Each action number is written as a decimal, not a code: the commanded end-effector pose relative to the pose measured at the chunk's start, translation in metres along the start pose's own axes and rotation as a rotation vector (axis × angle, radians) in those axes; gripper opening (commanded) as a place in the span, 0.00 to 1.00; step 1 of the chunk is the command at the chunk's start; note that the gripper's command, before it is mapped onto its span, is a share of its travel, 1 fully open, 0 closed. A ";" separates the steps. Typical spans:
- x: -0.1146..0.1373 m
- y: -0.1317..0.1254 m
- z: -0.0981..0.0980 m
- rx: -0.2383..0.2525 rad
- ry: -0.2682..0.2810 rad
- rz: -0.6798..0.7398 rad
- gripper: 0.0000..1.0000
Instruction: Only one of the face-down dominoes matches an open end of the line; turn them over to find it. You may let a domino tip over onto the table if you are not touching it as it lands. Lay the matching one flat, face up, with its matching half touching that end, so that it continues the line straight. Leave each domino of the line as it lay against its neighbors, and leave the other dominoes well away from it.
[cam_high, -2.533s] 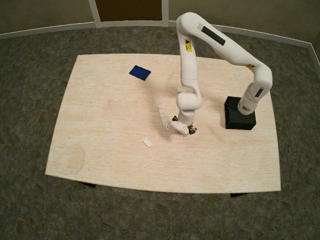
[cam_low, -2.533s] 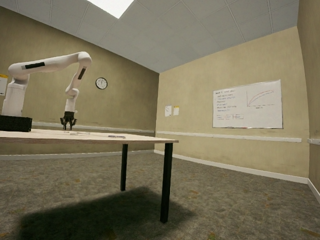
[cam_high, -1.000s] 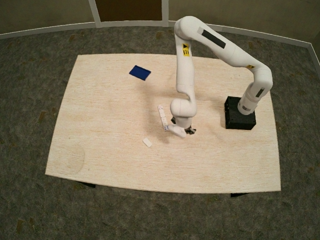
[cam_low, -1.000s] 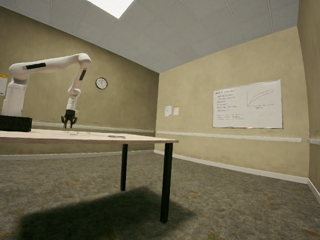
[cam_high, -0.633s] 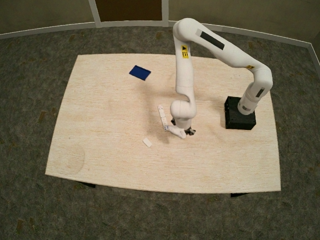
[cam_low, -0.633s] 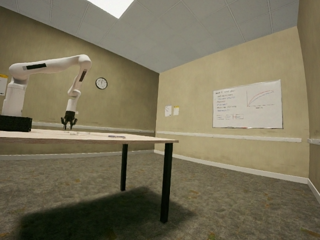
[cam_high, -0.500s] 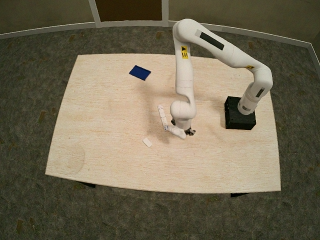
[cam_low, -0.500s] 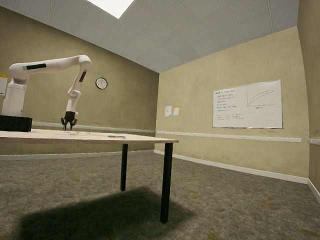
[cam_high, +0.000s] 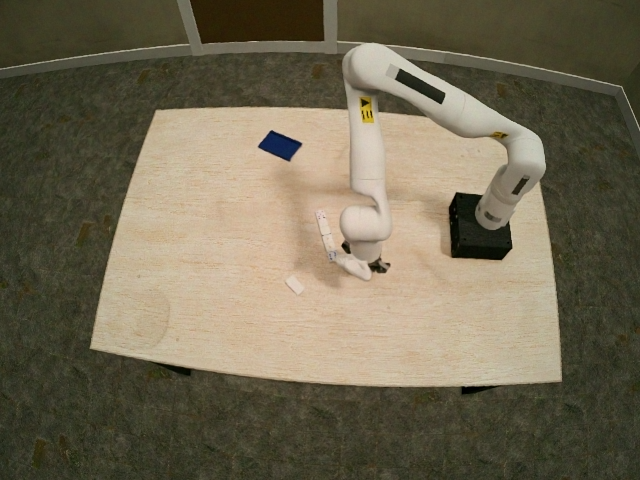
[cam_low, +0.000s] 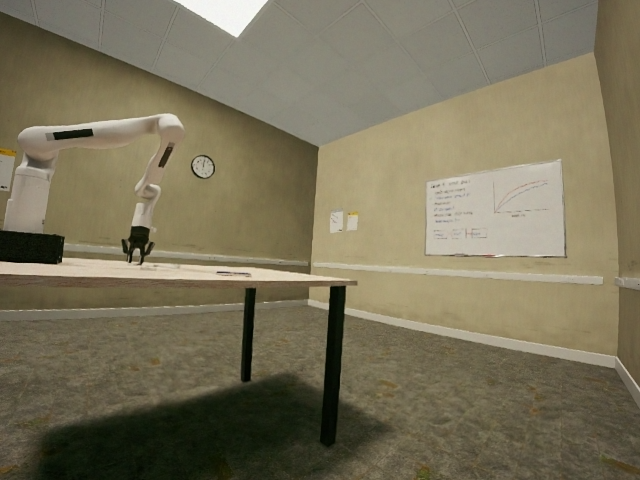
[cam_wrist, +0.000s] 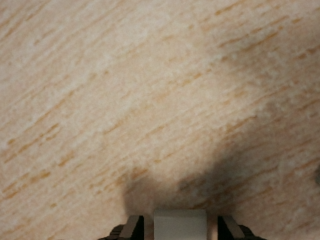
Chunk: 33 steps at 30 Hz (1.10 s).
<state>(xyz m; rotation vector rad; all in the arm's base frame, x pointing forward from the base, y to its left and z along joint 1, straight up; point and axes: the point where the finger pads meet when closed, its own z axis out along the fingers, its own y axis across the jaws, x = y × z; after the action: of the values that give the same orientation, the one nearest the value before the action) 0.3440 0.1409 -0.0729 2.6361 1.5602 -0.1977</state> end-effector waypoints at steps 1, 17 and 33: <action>0.000 0.000 0.000 -0.001 0.001 0.000 0.48; 0.000 0.000 0.000 -0.001 0.001 0.000 0.30; 0.000 0.000 0.000 -0.001 0.001 0.000 0.30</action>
<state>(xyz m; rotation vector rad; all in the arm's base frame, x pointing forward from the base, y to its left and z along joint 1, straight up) 0.3440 0.1411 -0.0727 2.6359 1.5606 -0.1976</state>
